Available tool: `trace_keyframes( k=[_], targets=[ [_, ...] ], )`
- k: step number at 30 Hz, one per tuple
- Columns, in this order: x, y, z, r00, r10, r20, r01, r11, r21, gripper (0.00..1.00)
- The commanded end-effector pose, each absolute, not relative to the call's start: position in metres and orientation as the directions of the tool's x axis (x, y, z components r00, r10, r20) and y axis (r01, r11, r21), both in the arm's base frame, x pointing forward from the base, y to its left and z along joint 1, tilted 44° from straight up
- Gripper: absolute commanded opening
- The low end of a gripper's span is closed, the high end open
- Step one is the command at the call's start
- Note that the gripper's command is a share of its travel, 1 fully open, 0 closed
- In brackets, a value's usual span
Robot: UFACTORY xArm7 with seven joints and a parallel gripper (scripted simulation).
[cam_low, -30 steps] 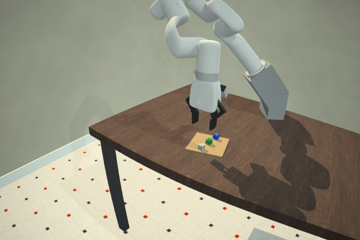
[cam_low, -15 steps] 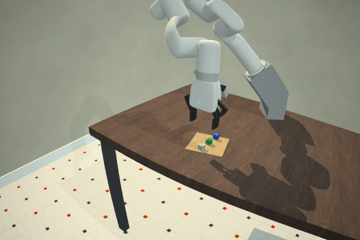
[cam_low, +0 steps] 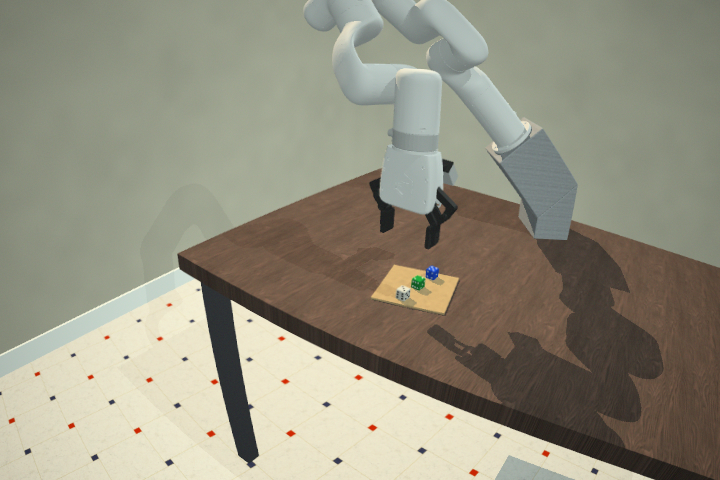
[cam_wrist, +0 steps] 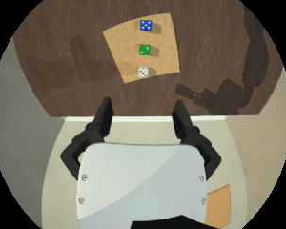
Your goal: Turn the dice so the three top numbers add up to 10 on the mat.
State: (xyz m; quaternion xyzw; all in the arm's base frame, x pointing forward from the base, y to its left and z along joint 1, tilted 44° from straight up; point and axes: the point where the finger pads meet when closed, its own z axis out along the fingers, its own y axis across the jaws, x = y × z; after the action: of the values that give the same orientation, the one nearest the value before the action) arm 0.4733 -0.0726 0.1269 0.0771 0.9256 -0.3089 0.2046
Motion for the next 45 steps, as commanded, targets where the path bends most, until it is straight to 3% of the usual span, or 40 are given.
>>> trace_keyframes(
  k=[1,15,45],
  targets=[
    [0.468,-0.061,0.141,-0.904,0.014,-0.428,0.268,0.798,-0.539,1.0],
    [0.453,-0.034,0.173,-0.904,0.014,-0.428,0.268,0.798,-0.539,1.0],
    [0.453,-0.033,0.174,-0.904,0.014,-0.428,0.268,0.798,-0.539,1.0]
  ],
)
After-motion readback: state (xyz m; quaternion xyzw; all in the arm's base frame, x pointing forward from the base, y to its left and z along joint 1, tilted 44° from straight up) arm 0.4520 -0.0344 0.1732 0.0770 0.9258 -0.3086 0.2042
